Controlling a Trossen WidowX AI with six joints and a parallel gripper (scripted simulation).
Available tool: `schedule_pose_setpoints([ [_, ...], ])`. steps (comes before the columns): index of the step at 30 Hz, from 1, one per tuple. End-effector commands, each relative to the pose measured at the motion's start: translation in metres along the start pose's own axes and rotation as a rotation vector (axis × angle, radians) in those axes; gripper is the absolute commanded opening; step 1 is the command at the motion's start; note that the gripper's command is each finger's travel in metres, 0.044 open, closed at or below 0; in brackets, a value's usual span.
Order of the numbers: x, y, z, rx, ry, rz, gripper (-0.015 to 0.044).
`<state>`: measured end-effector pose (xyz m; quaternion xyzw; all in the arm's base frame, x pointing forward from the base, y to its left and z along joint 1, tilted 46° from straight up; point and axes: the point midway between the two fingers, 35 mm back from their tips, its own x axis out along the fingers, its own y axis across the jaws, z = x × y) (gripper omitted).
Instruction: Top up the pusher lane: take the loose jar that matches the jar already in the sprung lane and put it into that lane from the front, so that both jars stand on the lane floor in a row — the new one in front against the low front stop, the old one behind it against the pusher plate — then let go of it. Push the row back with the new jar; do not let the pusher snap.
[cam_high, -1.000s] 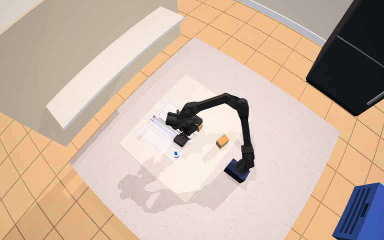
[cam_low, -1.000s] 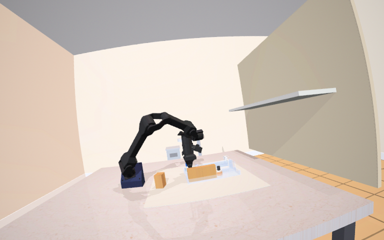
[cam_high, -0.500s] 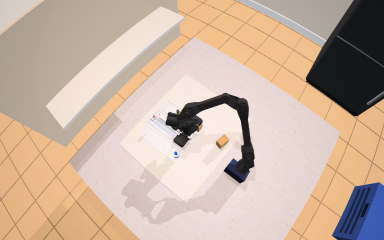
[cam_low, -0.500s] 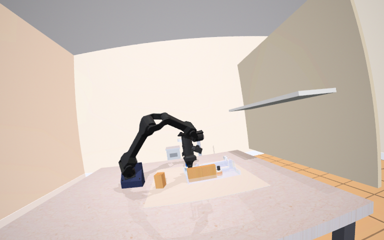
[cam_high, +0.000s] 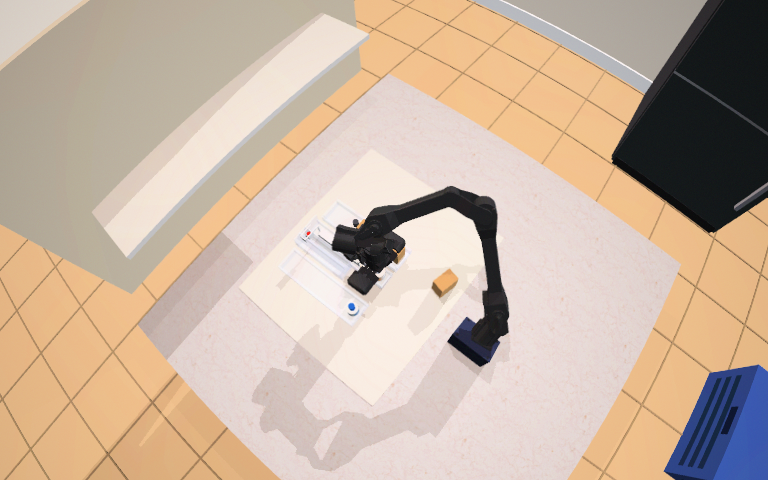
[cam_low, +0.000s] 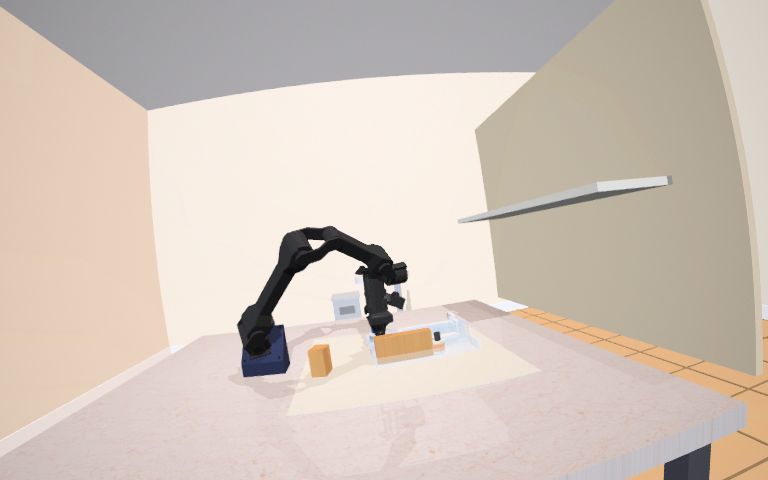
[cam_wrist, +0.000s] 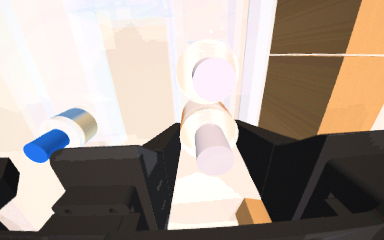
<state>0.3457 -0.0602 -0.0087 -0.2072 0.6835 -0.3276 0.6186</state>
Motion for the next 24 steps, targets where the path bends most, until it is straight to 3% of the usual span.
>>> schedule_pose_setpoints([
  [1,0.0026,-0.0023,0.0026,0.008,-0.009,-0.008,0.0],
  [24,0.0097,-0.0025,0.001,0.008,-0.009,-0.008,0.0],
])
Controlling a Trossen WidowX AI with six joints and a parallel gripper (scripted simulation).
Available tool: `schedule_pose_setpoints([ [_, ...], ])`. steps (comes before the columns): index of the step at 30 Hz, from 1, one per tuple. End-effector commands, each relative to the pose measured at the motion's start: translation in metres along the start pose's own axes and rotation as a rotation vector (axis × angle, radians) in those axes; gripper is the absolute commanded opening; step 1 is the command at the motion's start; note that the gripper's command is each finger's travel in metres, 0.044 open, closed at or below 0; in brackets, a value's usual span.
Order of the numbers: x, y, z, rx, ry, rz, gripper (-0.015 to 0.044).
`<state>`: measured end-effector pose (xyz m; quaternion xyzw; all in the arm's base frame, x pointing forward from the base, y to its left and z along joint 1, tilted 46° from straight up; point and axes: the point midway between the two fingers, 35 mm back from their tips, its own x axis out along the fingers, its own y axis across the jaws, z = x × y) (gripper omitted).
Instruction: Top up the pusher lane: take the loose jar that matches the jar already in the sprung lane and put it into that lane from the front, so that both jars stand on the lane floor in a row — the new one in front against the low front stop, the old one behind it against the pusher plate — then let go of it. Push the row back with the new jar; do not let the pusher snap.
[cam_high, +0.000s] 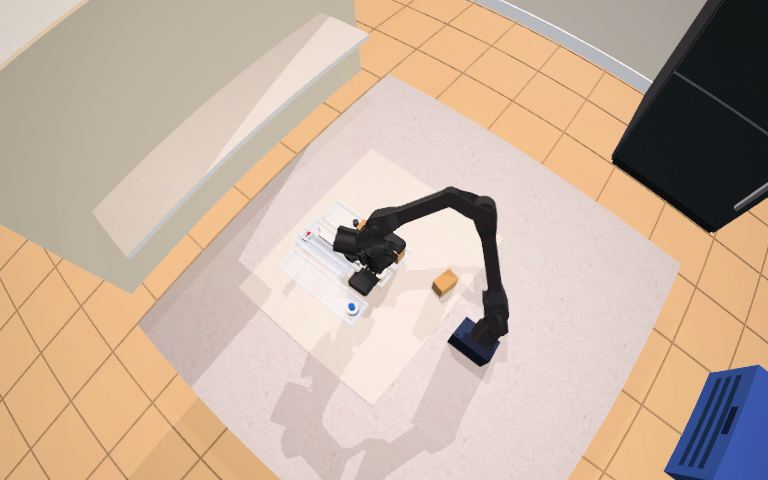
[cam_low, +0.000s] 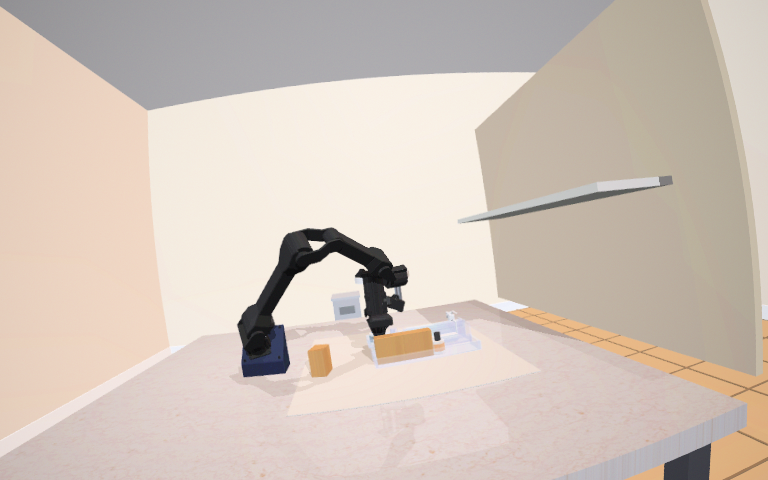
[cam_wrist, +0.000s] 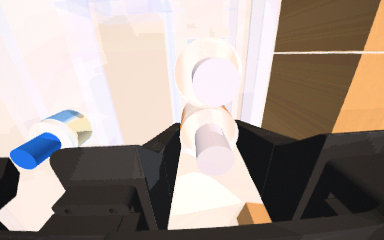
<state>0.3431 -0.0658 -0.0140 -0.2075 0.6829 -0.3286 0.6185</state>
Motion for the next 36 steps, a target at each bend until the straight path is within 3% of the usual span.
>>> schedule_pose_setpoints([
  [1,0.0019,-0.002,0.0022,0.006,-0.008,-0.006,0.0],
  [36,0.002,-0.0019,-0.0035,0.006,-0.008,-0.006,0.0],
])
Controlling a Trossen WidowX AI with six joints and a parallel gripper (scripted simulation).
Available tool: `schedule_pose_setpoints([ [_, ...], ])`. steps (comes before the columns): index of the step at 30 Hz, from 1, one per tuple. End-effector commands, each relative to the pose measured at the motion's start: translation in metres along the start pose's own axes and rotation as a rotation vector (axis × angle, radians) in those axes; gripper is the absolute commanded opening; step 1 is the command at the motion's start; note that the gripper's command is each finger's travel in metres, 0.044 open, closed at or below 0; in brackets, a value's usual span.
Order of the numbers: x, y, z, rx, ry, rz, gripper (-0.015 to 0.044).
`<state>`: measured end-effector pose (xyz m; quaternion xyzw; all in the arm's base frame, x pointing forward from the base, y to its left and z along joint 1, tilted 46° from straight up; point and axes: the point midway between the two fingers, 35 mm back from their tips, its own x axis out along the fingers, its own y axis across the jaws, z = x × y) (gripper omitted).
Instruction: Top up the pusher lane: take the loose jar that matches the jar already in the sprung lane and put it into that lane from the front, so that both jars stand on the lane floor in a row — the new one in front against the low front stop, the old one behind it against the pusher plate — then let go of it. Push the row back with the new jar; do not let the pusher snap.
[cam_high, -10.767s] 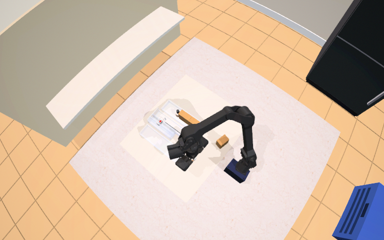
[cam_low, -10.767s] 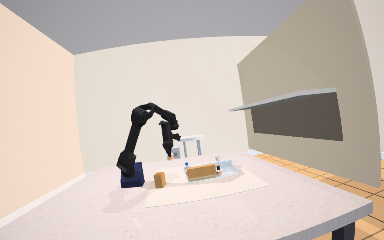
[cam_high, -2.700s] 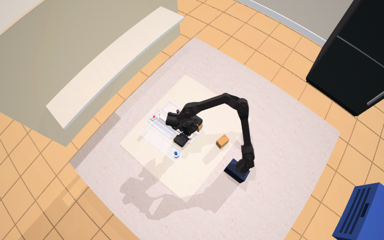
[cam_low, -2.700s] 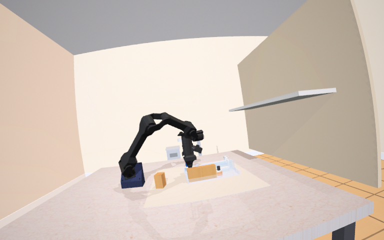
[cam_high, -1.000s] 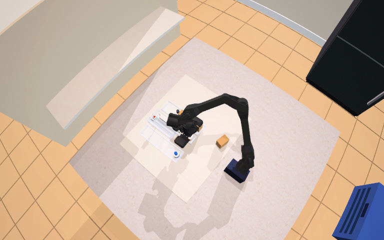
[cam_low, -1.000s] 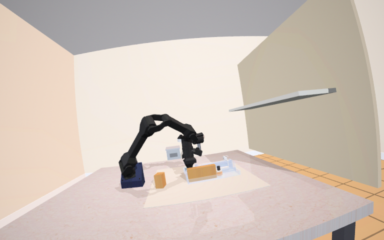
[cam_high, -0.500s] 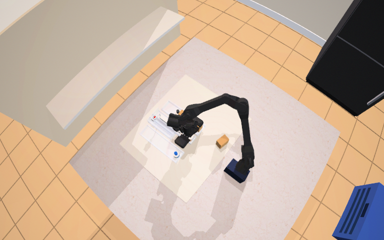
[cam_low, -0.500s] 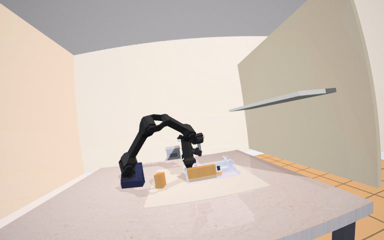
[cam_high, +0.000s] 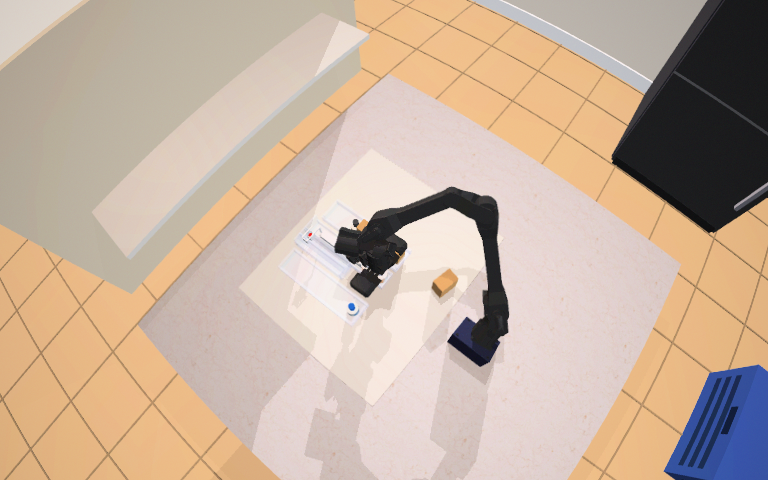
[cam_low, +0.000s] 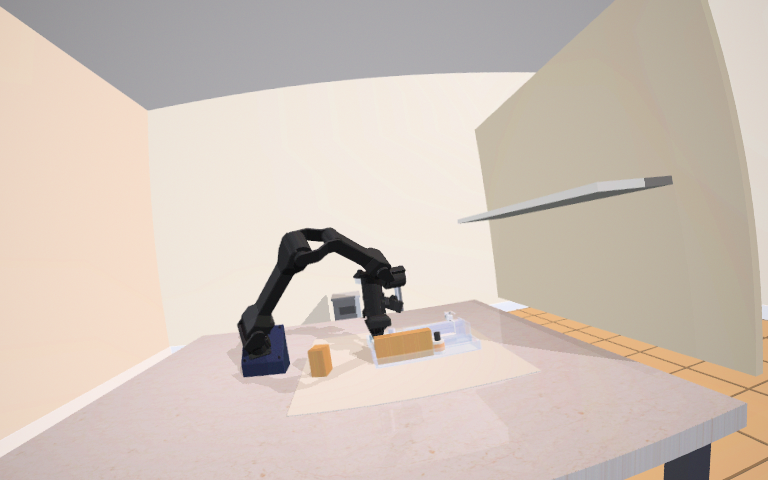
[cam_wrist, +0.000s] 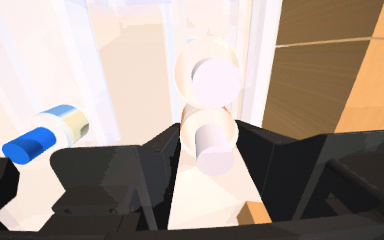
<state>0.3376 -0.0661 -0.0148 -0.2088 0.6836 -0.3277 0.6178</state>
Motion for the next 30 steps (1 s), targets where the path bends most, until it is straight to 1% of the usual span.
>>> schedule_pose_setpoints([
  [1,0.0005,-0.0016,0.0017,0.01,-0.008,-0.006,0.0],
  [21,0.0001,0.0002,-0.0023,0.01,-0.008,-0.005,0.0],
  [30,0.0003,0.0003,-0.0017,0.01,-0.008,-0.005,0.0236],
])
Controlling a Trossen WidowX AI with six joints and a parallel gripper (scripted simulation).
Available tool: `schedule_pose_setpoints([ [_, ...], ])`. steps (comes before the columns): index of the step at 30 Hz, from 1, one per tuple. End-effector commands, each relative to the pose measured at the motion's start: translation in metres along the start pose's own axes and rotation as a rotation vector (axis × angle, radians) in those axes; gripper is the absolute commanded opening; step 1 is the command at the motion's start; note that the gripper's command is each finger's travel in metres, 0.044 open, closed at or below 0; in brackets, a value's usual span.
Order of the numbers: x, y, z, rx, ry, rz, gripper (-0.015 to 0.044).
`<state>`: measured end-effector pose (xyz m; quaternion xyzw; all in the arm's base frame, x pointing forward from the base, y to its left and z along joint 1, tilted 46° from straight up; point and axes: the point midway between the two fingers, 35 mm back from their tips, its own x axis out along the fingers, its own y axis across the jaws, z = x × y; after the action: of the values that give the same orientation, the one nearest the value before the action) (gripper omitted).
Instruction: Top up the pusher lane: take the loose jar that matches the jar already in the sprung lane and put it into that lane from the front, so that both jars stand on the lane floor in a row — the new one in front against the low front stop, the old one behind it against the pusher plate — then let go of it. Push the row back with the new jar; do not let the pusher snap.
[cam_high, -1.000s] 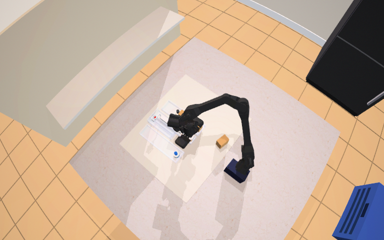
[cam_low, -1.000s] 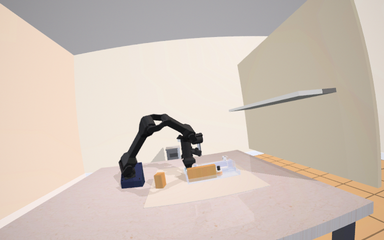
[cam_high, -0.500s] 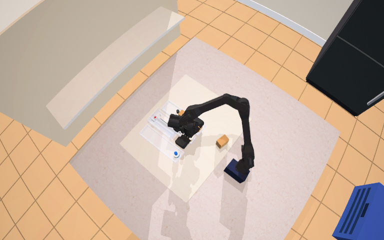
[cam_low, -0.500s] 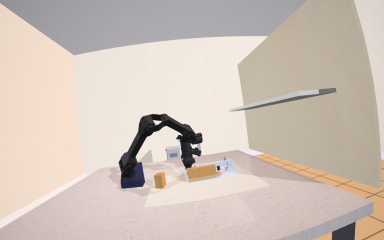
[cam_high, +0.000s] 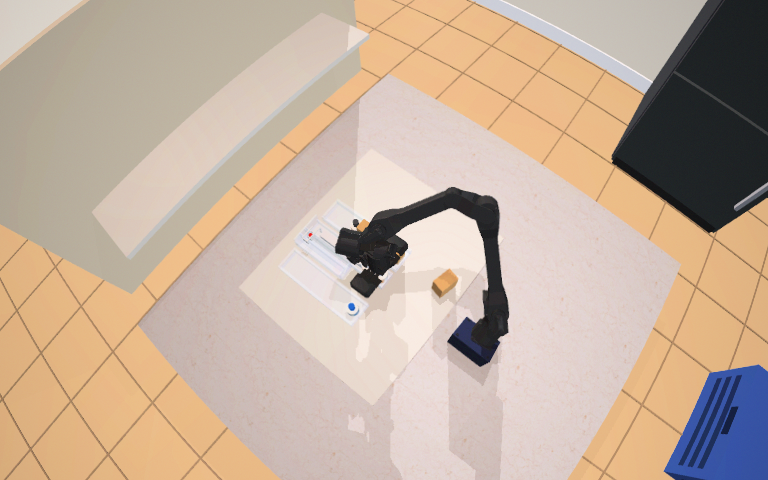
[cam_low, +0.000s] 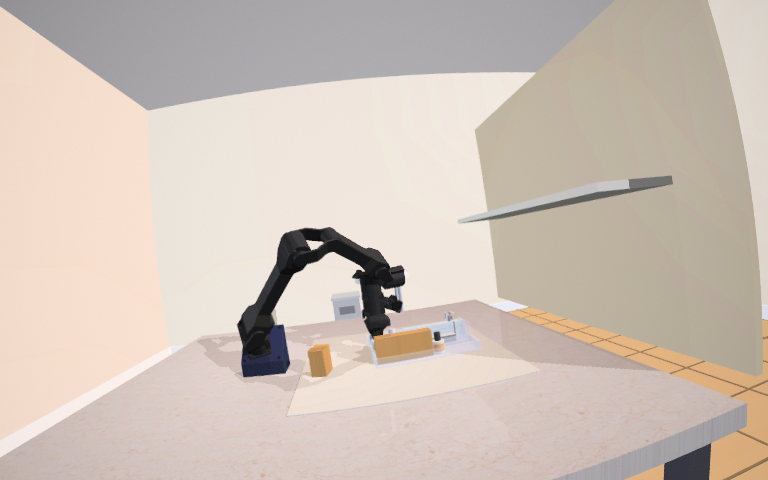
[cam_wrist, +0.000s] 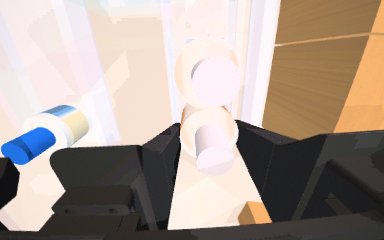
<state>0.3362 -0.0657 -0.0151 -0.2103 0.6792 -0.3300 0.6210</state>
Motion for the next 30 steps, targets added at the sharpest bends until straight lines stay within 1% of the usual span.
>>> schedule_pose_setpoints([
  [1,0.0,0.0,0.0,0.004,0.001,-0.001,0.0263],
  [2,0.0,0.0,0.0,0.004,0.001,-0.001,0.0289],
  [3,0.0,0.0,0.0,0.004,0.001,-0.001,0.0297],
  [6,-0.003,0.0,0.0,0.004,0.001,-0.001,0.0297],
  [12,-0.02,0.0,0.0,0.004,0.001,0.0,0.0297],
  [17,-0.021,0.001,-0.003,0.004,0.002,0.0,0.0297],
  [30,-0.022,0.002,-0.043,0.002,0.003,0.001,0.0297],
])
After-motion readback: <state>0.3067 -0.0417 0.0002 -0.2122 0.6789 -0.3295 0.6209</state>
